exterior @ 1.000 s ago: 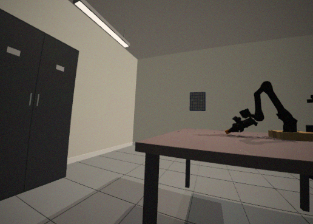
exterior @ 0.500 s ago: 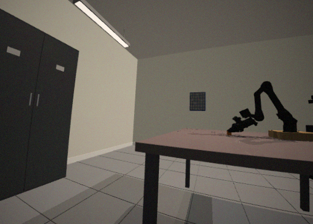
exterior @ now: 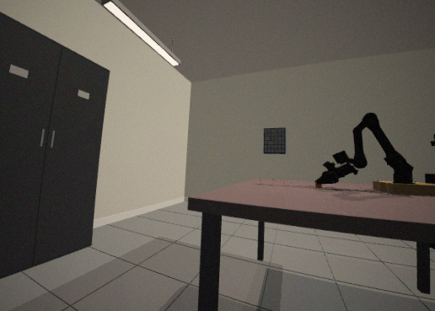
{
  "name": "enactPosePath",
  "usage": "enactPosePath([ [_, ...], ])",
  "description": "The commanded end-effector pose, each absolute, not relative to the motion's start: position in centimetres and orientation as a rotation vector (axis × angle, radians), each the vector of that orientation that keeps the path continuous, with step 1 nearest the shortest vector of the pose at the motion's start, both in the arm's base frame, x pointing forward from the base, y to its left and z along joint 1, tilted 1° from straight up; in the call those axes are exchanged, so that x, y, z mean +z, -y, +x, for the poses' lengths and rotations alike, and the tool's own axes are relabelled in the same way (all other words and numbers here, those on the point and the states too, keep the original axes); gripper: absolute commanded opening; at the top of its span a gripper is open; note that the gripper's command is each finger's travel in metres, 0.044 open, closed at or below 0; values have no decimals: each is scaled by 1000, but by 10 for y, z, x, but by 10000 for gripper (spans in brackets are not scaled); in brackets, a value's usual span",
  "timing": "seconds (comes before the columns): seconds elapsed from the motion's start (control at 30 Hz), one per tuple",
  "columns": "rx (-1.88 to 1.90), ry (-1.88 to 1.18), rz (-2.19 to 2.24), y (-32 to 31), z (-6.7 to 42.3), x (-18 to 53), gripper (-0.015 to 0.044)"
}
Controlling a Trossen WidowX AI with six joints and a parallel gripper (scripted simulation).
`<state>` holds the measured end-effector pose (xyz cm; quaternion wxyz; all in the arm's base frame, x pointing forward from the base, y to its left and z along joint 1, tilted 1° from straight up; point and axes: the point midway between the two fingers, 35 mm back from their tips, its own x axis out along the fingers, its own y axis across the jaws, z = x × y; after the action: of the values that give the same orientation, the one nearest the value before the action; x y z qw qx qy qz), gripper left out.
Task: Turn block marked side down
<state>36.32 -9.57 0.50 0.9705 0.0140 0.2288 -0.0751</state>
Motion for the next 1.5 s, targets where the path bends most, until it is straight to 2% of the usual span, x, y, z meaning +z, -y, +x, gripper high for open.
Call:
enactPosePath([
  [0.0, -149, -463, 33, 95, 363, 4, 440],
  [0.63, -149, -469, 34, 95, 363, 4, 440],
  [0.87, -150, -702, 55, 100, 374, 21, 440],
  [1.03, -144, -890, 67, 96, 358, 53, 440],
  [1.13, -145, -919, 62, 95, 353, 74, 440],
  [1.47, -139, -985, 71, 92, 341, 75, 440],
])
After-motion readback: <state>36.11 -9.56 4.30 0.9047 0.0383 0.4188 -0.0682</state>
